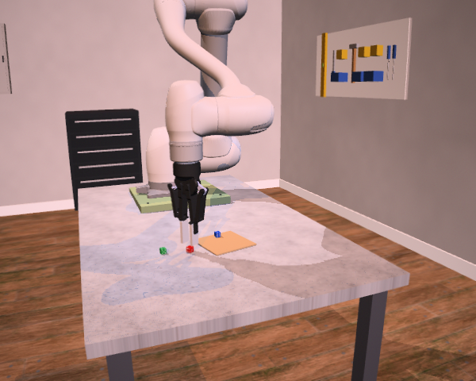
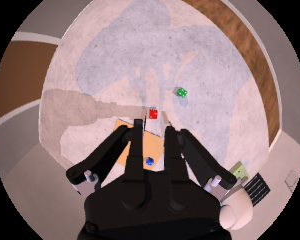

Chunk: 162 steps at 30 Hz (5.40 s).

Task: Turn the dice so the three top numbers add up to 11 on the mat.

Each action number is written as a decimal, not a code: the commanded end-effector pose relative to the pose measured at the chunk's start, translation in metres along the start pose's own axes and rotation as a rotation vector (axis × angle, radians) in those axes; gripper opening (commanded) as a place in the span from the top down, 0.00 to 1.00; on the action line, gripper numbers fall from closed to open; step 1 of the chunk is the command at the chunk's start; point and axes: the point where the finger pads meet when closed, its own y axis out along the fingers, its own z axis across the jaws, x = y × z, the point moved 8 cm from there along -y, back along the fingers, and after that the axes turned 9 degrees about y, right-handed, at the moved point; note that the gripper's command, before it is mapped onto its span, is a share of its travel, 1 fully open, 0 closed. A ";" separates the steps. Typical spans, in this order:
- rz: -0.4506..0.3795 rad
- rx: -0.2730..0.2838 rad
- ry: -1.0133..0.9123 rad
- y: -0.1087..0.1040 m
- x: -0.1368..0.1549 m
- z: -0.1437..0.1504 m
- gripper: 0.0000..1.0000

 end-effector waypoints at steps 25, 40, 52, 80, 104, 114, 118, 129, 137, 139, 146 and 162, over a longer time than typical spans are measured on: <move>-0.001 -0.001 -0.001 0.004 -0.002 0.002 0.81; -0.001 -0.001 -0.001 0.019 -0.002 0.002 0.81; -0.001 -0.001 -0.001 0.024 -0.002 0.002 0.81; -0.001 -0.001 -0.001 0.024 -0.002 0.002 0.81; -0.001 -0.001 -0.001 0.024 -0.002 0.002 0.93; -0.001 -0.001 -0.001 0.024 -0.002 0.002 0.93; -0.001 -0.001 -0.001 0.024 -0.002 0.002 0.93; -0.001 -0.001 -0.001 -0.001 -0.002 0.002 0.93; -0.001 -0.001 -0.001 -0.046 -0.002 0.002 0.93; -0.001 -0.001 -0.001 -0.059 -0.002 0.002 0.93; -0.001 -0.001 -0.001 -0.076 -0.002 0.002 0.93; 0.000 -0.001 -0.349 -0.078 0.036 -0.009 0.93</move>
